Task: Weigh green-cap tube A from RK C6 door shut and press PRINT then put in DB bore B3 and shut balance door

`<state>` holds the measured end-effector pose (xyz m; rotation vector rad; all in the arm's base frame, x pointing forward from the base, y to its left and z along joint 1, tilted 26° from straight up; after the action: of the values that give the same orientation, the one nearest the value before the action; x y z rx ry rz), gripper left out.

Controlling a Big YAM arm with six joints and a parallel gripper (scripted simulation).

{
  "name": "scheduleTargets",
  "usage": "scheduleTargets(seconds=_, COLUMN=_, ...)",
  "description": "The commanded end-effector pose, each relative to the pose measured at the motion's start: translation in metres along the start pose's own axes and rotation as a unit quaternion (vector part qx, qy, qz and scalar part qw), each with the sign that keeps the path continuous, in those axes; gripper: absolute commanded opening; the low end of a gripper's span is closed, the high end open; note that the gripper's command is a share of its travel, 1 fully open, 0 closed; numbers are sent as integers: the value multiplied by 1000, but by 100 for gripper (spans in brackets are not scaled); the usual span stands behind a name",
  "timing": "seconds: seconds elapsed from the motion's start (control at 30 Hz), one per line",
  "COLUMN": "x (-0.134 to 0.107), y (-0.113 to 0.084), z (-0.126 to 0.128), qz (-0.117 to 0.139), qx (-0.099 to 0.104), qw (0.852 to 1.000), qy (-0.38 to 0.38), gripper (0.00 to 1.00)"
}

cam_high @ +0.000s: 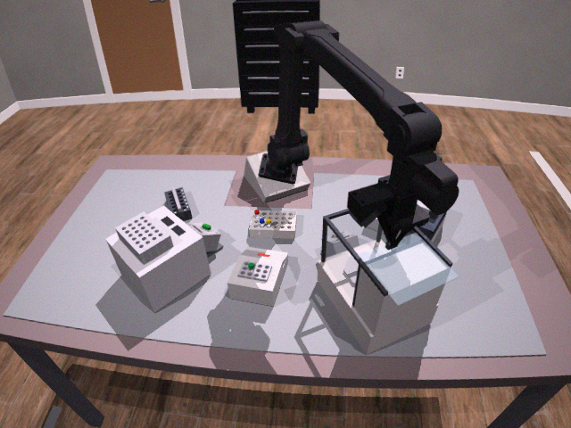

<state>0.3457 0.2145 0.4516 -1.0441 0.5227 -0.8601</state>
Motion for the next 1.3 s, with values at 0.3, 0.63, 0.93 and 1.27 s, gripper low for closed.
scheduleTargets(seconds=0.3, x=3, y=-2, z=7, qz=-1, qx=15, qw=1000, qy=4, gripper=6)
scheduleTargets(seconds=0.63, x=2, y=-12, z=-1, qz=-1, qx=24, qw=1000, qy=3, gripper=6)
scheduleTargets(seconds=0.93, x=0, y=-11, z=-11, qz=-1, qx=21, qw=1000, qy=3, gripper=6)
scheduleTargets(seconds=1.27, x=-1, y=-11, z=-20, qz=-1, qx=19, qw=1000, qy=3, gripper=6)
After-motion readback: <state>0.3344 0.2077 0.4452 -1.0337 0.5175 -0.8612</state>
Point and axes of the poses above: the point where the finger pads meet when closed, its own y axis out along the fingers, its own z axis across the jaws, x = y × z, the point moved 7 cm from there along -y, back along the fingers, and after that the axes turned 5 degrees about -y, right-handed, at the moved point
